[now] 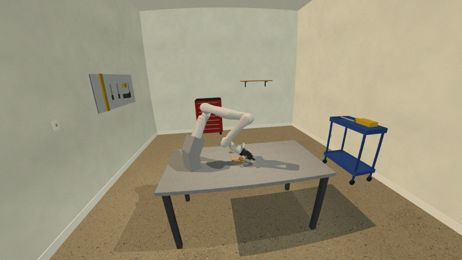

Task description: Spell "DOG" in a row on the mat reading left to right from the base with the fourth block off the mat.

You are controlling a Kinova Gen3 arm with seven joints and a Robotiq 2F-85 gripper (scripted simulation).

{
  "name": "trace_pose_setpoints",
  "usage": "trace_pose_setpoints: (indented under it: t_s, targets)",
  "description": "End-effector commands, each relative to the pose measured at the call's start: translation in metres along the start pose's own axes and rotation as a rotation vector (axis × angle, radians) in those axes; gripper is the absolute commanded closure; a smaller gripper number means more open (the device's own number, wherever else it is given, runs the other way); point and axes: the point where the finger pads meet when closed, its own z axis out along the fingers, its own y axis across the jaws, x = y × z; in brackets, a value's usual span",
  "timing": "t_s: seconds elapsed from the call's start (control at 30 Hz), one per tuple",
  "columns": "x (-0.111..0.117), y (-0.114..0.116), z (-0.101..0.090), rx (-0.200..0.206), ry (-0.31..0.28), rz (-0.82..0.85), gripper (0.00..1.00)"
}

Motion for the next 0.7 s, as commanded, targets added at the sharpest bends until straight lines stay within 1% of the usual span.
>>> trace_pose_setpoints:
  t_s: [0.0, 0.47, 0.67]
  targets:
    - [-0.001, -0.001, 0.001, 0.004, 0.007, -0.01, 0.74]
    - [-0.032, -0.001, 0.021, 0.004, 0.007, -0.01, 0.74]
    - [-0.038, -0.001, 0.025, 0.004, 0.007, -0.01, 0.74]
